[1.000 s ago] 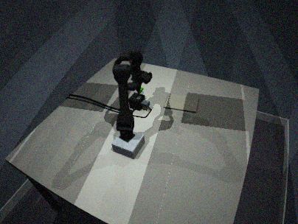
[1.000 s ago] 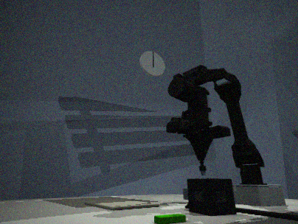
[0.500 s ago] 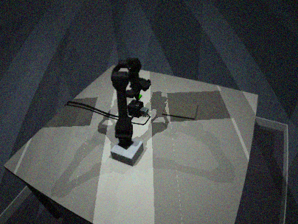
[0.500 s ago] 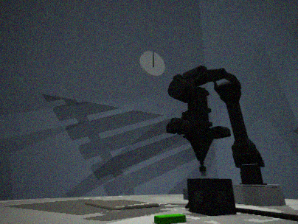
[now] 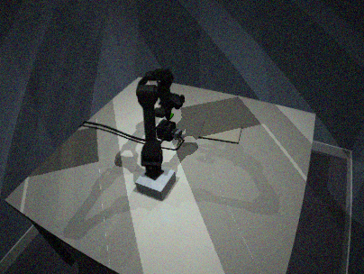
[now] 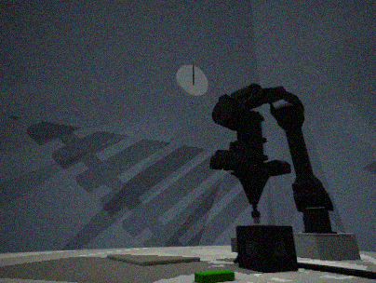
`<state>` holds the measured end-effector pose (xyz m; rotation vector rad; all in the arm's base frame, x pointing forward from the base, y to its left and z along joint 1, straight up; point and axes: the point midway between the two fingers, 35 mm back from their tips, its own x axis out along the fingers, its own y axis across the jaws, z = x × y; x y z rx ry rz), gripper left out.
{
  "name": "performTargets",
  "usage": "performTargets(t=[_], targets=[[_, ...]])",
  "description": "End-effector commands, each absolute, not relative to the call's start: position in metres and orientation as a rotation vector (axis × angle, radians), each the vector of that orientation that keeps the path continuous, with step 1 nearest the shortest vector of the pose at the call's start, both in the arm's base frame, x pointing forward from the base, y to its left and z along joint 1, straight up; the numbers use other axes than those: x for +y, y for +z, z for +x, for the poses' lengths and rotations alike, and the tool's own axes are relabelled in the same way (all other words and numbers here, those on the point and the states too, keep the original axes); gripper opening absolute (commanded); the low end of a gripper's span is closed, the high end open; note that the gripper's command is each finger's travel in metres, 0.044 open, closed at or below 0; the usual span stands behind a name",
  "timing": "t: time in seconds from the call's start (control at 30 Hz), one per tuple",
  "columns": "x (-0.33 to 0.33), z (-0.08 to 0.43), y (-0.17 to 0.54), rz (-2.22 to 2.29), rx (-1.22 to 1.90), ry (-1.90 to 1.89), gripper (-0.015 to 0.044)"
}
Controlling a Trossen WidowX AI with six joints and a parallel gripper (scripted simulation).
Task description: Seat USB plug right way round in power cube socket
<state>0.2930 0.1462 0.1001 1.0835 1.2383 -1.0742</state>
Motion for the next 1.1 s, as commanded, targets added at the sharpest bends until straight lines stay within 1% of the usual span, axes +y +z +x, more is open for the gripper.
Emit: performTargets(t=[0.0, 1.07], targets=[[0.1452, 0.2933, 0.0989, 1.076, 1.234, -1.073, 0.0000], [0.1452, 0.2935, 0.0951, 1.076, 1.234, -1.073, 0.0000]])
